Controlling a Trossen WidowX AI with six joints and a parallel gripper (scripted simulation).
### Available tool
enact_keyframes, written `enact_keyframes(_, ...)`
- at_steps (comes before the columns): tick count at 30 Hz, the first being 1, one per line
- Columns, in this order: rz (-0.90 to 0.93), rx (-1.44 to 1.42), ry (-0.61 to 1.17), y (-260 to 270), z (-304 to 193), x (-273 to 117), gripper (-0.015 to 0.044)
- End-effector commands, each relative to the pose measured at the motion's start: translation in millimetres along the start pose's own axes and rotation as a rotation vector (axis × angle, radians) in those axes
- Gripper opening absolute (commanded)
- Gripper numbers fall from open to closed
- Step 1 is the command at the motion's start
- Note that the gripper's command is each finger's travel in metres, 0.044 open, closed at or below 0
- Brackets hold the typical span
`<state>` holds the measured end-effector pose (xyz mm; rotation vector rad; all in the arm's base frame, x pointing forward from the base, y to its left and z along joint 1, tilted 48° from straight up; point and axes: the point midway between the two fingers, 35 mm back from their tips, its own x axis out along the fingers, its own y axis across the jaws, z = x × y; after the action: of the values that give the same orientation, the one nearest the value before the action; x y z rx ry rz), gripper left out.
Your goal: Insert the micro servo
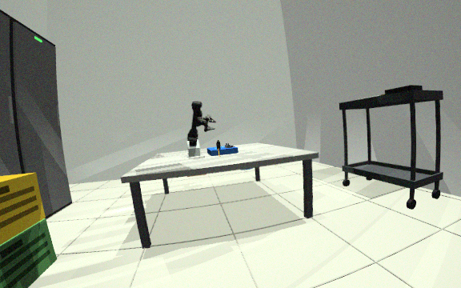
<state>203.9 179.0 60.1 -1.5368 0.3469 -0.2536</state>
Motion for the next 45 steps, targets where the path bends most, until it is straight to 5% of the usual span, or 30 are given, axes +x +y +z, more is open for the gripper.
enact_keyframes(1,0.02,0.089,0.07,-4,-6,9,0.044)
enact_keyframes(20,0.076,0.253,0.251,-8,-28,25,0.044)
enact_keyframes(45,0.012,0.914,0.698,-36,-84,65,0.044)
